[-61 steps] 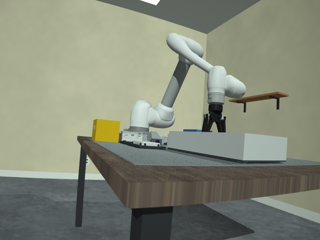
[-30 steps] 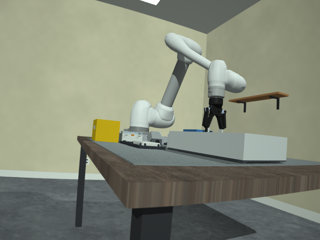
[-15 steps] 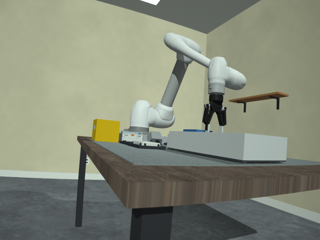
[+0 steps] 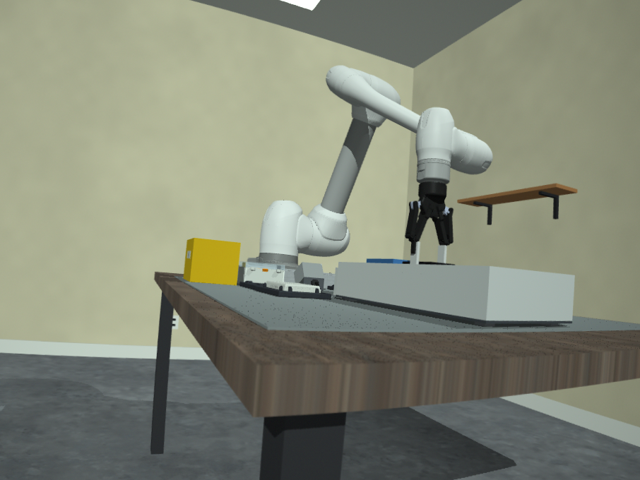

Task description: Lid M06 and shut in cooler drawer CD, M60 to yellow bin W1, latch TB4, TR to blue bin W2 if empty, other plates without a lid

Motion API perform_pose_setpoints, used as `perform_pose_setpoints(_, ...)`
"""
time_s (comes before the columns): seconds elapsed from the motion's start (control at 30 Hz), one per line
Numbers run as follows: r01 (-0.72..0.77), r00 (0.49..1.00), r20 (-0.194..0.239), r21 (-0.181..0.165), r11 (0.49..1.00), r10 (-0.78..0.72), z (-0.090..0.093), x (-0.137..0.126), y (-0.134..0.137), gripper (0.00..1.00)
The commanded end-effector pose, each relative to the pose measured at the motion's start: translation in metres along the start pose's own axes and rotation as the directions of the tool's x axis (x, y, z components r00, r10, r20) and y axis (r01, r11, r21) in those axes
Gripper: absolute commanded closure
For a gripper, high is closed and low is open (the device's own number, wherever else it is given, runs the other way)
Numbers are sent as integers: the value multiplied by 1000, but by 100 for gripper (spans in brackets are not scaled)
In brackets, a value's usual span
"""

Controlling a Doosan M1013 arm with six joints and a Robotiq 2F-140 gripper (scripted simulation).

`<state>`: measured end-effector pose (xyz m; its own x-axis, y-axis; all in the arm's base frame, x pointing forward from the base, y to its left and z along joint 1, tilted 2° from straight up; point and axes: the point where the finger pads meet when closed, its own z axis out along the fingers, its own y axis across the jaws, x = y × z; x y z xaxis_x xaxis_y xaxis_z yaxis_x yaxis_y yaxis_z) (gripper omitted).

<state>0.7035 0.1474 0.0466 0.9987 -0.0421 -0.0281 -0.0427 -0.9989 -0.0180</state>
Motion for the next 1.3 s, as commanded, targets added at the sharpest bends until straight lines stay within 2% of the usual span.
perform_pose_setpoints(0.0, 0, 1000, 0, 0, 1000, 0, -5, 0, 0, 100)
perform_pose_setpoints(1.27, 0, 1000, 0, 0, 1000, 0, -49, 0, 0, 100)
